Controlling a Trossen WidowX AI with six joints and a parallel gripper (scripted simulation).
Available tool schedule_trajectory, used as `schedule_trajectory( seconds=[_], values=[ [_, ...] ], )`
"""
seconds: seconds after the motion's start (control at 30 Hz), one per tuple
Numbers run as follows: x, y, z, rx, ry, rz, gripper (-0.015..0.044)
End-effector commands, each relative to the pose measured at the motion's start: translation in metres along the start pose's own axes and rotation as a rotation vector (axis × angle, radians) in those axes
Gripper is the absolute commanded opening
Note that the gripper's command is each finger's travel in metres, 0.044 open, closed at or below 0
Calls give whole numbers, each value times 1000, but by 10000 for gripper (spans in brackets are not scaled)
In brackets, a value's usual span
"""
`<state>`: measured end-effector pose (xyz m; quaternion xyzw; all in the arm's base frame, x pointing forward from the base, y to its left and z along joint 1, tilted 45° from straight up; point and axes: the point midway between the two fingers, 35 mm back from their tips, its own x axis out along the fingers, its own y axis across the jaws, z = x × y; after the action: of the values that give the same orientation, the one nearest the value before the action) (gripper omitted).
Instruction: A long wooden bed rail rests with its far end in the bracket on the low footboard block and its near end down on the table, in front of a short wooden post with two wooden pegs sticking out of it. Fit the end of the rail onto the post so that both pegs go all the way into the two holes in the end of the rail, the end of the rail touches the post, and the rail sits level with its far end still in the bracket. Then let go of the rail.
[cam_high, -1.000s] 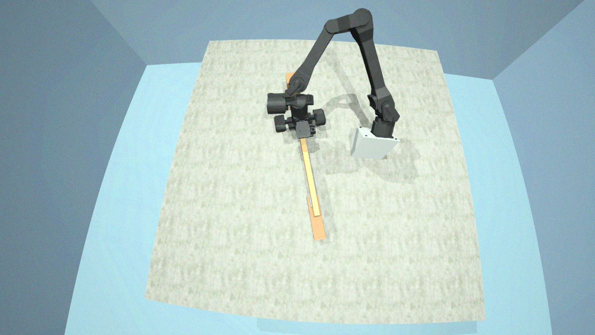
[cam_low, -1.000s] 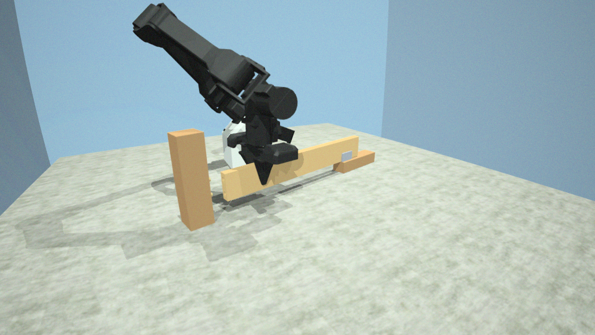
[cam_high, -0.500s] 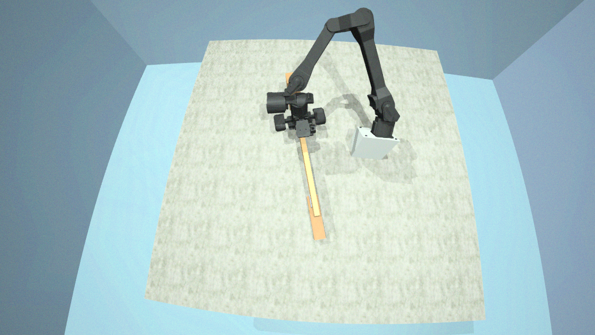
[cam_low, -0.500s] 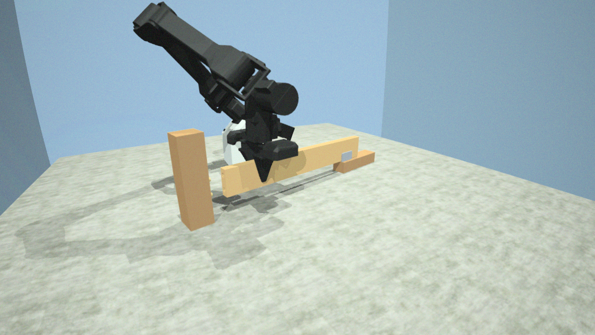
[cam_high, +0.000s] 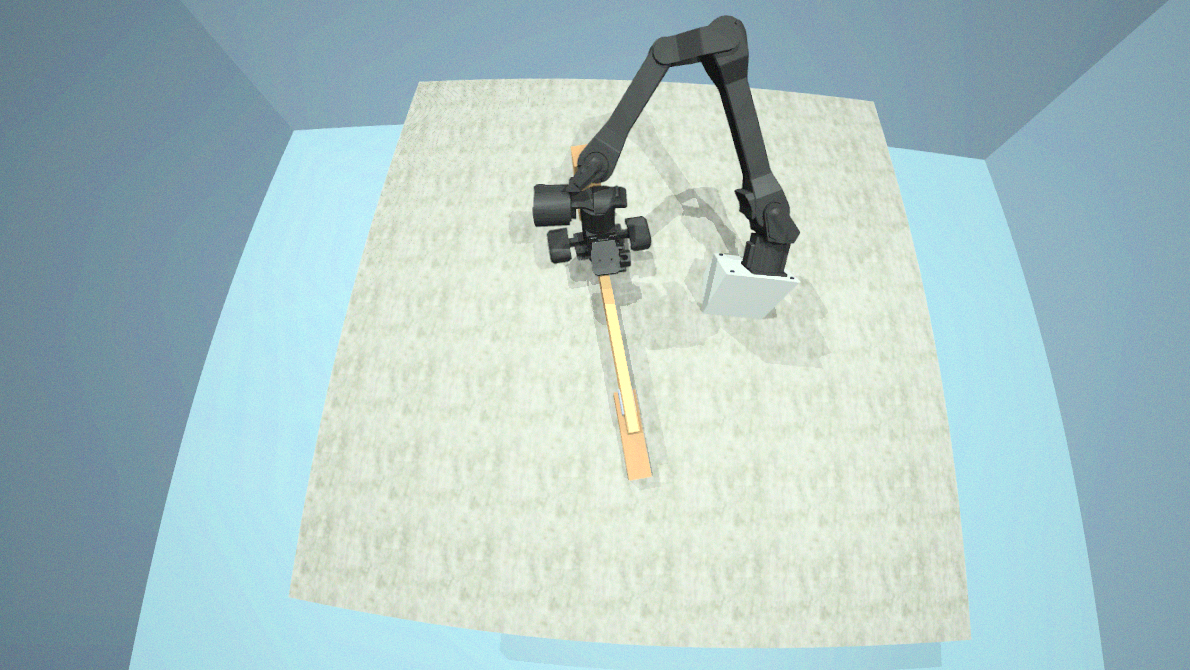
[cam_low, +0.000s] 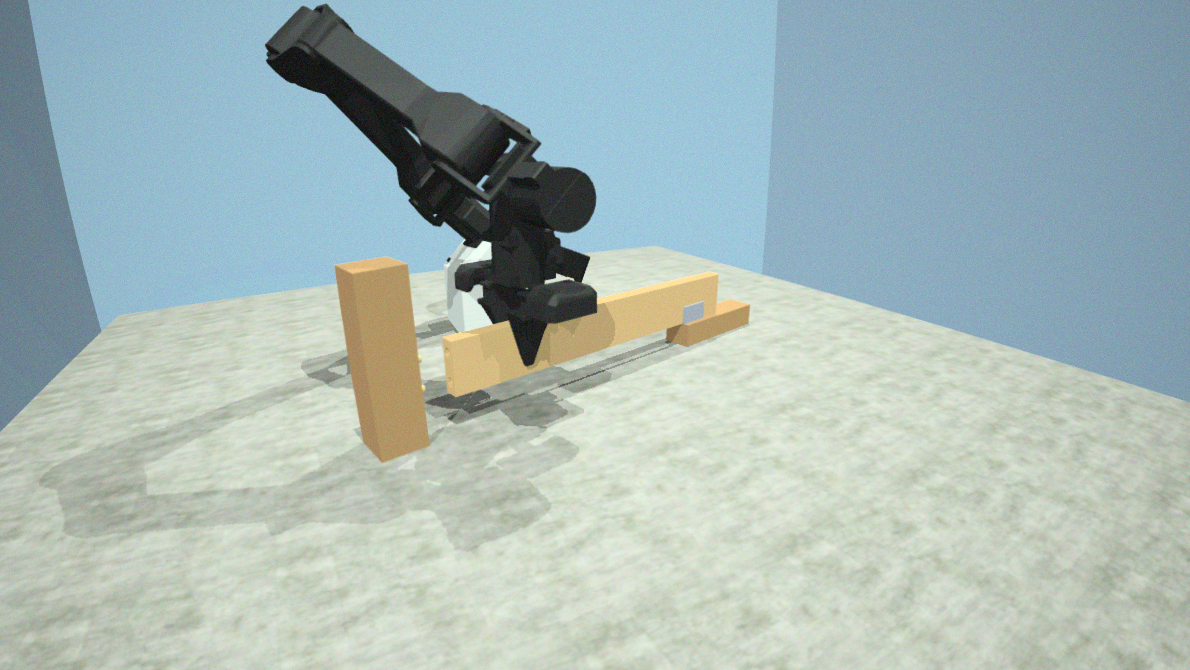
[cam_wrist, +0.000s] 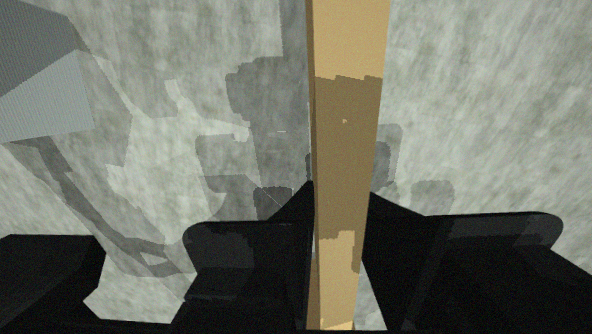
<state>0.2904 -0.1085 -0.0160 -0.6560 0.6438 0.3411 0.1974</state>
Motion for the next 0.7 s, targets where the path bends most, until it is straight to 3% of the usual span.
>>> schedule_trajectory(
  seconds=[0.0,0.67],
  values=[
    [-2,-1,1,0,-5,-6,0],
    [0,1,1,-1,-5,-6,0]
  ],
)
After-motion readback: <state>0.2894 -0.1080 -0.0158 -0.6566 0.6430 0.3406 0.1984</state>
